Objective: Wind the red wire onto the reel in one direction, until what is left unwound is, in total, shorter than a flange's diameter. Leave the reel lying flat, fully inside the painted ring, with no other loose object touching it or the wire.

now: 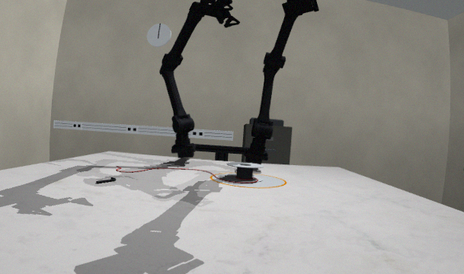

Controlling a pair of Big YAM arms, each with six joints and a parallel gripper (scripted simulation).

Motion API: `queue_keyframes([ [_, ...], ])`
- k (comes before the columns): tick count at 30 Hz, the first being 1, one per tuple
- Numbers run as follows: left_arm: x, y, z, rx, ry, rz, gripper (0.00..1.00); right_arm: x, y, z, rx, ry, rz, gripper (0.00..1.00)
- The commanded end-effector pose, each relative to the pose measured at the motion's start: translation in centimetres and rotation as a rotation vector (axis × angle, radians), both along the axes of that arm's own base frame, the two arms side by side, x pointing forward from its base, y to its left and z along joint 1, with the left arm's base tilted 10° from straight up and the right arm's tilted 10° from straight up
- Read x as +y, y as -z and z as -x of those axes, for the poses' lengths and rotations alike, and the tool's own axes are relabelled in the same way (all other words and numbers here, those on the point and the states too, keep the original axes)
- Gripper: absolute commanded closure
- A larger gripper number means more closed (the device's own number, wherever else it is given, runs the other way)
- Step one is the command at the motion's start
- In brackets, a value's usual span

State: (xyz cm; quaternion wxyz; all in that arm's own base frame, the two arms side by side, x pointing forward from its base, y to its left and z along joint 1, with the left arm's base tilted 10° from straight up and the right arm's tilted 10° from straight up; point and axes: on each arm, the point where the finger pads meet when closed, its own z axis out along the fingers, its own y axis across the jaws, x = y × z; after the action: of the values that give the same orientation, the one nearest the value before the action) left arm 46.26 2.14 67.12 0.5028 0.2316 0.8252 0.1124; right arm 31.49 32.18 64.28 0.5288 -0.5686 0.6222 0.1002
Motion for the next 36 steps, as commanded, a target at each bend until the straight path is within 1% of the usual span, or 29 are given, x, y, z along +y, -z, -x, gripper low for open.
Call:
queue_keyframes([
  [1,0.3,-6.1,3.3,-0.144,-0.092,0.112,0.00,-2.9,-6.3,2.4,0.035,0.098,-0.165,0.00],
  [7,0.3,-10.3,8.6,-0.257,-0.164,0.224,0.00,-6.6,-11.3,5.2,0.057,0.185,-0.327,0.00],
  [9,0.3,-10.3,8.6,-0.257,-0.164,0.224,0.00,-6.6,-11.3,5.2,0.057,0.185,-0.327,0.00],
  [14,0.3,-12.8,12.5,-0.337,-0.206,0.306,0.00,-9.3,-14.5,7.4,0.075,0.236,-0.445,0.00],
  [19,0.3,-14.7,15.7,-0.400,-0.233,0.374,0.00,-11.6,-16.8,9.3,0.091,0.271,-0.541,0.00],
  [24,0.3,-15.9,18.1,-0.445,-0.250,0.423,0.00,-13.3,-18.4,10.7,0.103,0.293,-0.611,0.00],
  [26,0.3,-15.9,18.1,-0.445,-0.250,0.423,0.00,-13.3,-18.4,10.7,0.103,0.293,-0.611,0.00],
  [31,0.3,-16.6,19.6,-0.473,-0.260,0.455,0.00,-14.3,-19.3,11.6,0.110,0.305,-0.655,0.00],
  [36,0.3,-17.0,20.3,-0.486,-0.264,0.470,0.00,-14.8,-19.8,12.0,0.114,0.310,-0.676,0.00],
])
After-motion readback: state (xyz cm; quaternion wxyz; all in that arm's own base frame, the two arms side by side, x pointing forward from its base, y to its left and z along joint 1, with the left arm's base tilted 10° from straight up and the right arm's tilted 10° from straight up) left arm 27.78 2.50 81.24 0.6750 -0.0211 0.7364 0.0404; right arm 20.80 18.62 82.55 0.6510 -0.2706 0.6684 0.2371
